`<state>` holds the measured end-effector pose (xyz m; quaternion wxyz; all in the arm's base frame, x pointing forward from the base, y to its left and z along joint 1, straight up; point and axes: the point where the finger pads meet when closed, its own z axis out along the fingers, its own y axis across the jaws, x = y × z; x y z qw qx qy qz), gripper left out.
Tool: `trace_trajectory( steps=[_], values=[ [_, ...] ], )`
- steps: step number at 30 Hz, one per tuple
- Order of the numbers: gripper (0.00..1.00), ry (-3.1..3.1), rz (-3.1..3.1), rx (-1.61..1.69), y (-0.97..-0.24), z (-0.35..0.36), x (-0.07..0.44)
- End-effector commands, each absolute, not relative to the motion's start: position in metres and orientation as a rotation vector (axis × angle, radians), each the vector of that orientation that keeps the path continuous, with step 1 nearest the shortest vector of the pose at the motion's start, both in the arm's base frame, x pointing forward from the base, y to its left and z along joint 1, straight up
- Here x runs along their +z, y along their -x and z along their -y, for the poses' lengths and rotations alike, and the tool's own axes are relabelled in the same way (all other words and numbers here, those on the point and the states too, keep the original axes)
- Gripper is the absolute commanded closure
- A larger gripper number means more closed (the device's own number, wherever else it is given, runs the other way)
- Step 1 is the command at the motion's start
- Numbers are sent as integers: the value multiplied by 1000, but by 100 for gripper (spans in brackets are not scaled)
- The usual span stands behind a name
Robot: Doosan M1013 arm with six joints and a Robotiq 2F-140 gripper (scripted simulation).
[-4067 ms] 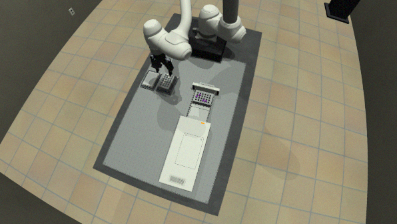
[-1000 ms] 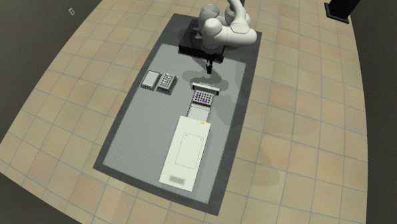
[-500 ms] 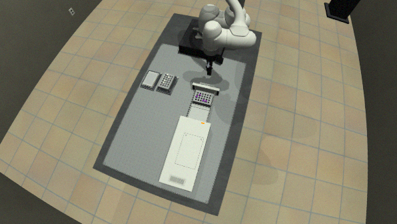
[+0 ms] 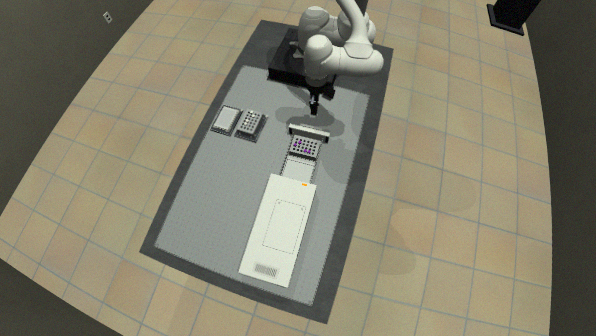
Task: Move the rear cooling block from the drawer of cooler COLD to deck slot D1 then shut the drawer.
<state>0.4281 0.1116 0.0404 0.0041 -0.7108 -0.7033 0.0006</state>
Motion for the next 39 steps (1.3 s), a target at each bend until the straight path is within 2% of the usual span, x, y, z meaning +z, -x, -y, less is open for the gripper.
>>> trace_trajectory(
  steps=[1,39],
  values=[
    [90,2228,2204,1,-428,-112,37],
    [90,2228,2204,1,-428,-112,-8]
  ],
)
